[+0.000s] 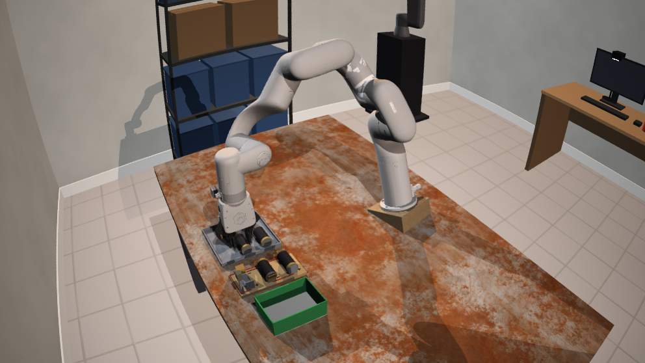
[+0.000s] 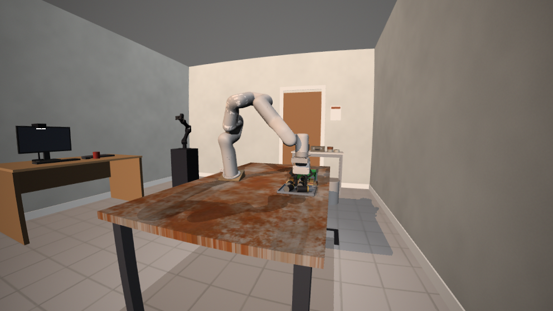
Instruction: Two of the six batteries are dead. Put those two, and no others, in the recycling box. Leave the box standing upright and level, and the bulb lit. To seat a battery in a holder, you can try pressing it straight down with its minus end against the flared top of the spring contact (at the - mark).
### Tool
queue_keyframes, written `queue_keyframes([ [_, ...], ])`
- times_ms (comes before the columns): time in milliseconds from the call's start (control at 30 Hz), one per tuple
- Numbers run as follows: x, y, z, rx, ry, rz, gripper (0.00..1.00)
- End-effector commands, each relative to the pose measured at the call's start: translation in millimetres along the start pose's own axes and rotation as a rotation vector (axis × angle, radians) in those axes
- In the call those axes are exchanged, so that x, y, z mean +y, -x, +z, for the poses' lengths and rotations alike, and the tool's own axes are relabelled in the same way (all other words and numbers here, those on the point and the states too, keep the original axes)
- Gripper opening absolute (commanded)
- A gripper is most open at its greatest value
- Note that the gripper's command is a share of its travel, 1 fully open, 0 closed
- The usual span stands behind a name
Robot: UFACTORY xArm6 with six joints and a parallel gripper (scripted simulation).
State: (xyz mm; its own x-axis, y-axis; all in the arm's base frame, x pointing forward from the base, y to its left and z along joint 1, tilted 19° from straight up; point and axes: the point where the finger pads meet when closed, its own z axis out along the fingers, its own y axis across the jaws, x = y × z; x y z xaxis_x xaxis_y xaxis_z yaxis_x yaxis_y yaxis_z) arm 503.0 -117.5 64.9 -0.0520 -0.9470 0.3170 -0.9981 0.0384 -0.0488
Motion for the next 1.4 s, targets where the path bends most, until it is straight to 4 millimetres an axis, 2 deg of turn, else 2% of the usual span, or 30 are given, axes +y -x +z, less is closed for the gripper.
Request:
queue_keyframes([
  [0, -1.5, -0.3, -1.5, 0.0, -0.004, 0.001, 0.51],
  [500, -1.5, -0.3, -3.7, 0.0, -0.004, 0.001, 0.51],
  [633, -1.4, -0.3, -14.5, 0.0, -0.004, 0.001, 0.51],
  [900, -1.3, -0.3, -50.9, 0.0, -0.004, 0.001, 0.51],
  [1133, -1.2, -0.3, -64.6, 0.0, -0.004, 0.001, 0.51],
  [1367, -1.2, -0.3, -66.5, 0.0, -0.004, 0.001, 0.51],
])
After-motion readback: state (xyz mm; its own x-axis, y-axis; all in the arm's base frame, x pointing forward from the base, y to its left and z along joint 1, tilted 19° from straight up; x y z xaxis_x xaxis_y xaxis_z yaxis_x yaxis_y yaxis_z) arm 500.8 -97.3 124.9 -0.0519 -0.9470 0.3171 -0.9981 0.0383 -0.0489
